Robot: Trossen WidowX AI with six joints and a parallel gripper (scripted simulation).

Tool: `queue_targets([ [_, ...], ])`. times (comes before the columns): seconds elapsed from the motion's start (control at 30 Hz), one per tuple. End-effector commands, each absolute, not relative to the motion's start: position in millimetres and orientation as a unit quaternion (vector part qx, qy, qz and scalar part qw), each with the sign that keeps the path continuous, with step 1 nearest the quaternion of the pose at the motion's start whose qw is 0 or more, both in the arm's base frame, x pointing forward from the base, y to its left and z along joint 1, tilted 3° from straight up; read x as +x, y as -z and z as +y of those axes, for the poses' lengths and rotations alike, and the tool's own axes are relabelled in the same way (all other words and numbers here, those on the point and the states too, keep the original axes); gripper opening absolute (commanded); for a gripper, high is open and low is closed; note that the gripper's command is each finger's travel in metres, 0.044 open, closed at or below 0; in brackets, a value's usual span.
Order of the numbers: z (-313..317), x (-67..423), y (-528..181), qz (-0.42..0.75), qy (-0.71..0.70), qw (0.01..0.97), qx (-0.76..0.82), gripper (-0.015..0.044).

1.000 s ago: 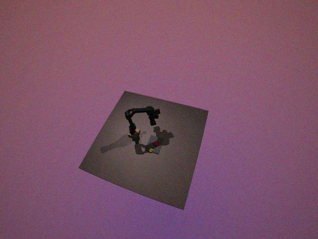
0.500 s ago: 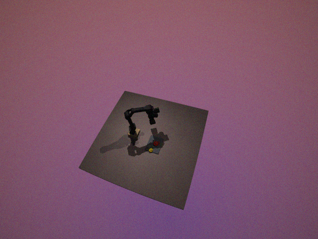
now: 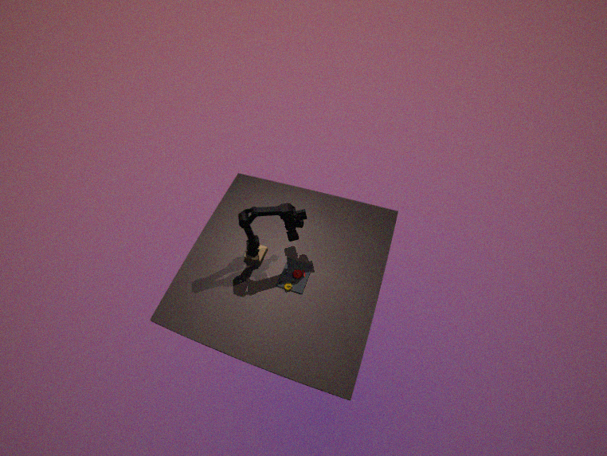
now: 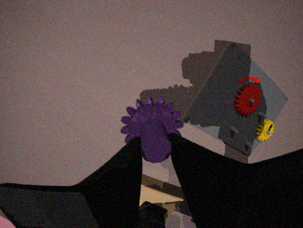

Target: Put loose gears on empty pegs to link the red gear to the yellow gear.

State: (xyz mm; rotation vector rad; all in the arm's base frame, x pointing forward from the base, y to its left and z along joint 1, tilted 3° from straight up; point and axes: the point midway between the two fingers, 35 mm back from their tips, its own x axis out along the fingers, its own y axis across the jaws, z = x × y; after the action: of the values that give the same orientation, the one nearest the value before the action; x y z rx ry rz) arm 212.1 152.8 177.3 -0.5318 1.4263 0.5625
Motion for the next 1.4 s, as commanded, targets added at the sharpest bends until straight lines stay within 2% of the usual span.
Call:
queue_targets([
  [0.0, 149, 219, -174, 0.638, -0.250, 0.688, -0.237, 0.0000],
  [1.37, 87, 277, -149, 0.644, -0.242, 0.689, -0.227, 0.0000],
])
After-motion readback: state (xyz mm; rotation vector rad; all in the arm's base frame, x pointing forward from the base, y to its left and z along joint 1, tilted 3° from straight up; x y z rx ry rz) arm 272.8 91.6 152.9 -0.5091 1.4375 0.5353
